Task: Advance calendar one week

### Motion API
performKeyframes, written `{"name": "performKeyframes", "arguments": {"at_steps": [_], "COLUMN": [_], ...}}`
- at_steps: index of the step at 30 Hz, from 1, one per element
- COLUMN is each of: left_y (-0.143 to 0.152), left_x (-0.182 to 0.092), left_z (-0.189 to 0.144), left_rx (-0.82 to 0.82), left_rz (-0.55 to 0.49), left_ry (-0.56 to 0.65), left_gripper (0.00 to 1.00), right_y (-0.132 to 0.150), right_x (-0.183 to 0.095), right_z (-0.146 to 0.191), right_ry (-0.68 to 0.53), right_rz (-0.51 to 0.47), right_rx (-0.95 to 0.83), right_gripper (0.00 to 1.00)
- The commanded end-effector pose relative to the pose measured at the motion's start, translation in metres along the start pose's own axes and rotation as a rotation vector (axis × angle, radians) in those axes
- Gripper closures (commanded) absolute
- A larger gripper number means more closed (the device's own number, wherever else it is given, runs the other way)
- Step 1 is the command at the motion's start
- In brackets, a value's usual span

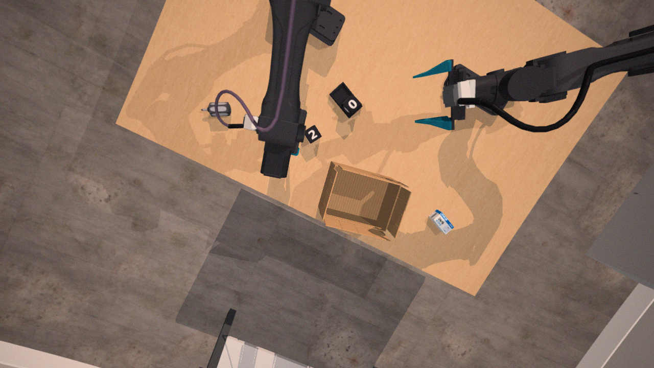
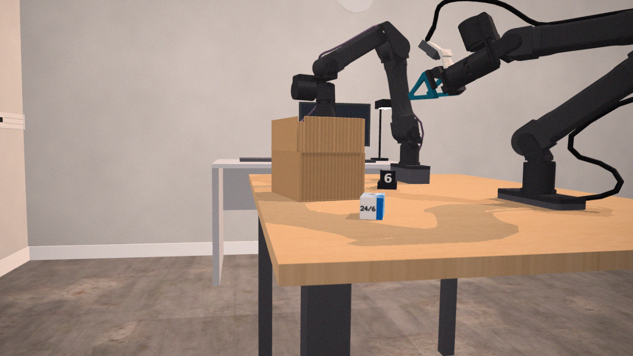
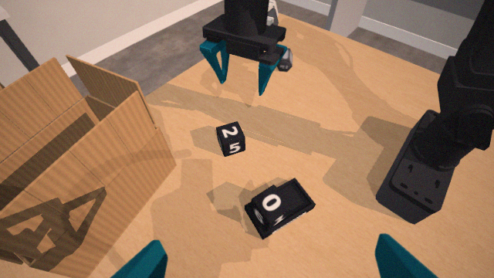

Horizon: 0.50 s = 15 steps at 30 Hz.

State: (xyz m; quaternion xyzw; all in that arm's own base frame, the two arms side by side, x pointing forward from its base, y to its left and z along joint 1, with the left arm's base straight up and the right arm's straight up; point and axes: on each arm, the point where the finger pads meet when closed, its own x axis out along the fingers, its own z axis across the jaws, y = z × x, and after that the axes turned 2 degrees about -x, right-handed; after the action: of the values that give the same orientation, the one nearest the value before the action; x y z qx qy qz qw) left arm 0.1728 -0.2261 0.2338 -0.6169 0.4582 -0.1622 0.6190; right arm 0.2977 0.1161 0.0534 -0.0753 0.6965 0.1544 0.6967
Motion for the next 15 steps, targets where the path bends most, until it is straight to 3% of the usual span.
{"name": "performKeyframes", "arguments": {"at_steps": [1, 15], "left_y": [0.0, -0.01], "left_x": [0.0, -0.056], "left_z": [0.005, -0.019], "left_rx": [-0.016, -0.023], "left_rz": [0.021, 0.144], "left_ry": [-0.026, -0.017], "left_gripper": [0.0, 0.0], "right_y": [0.002, 0.05], "right_x": [0.004, 0.008], "right_z": [-0.002, -0.02], "right_ry": [0.0, -0.008], "right_rz": [-0.011, -0.031], "right_rx": [-0.077, -0.732], "right_gripper": [0.36, 0.36]}}
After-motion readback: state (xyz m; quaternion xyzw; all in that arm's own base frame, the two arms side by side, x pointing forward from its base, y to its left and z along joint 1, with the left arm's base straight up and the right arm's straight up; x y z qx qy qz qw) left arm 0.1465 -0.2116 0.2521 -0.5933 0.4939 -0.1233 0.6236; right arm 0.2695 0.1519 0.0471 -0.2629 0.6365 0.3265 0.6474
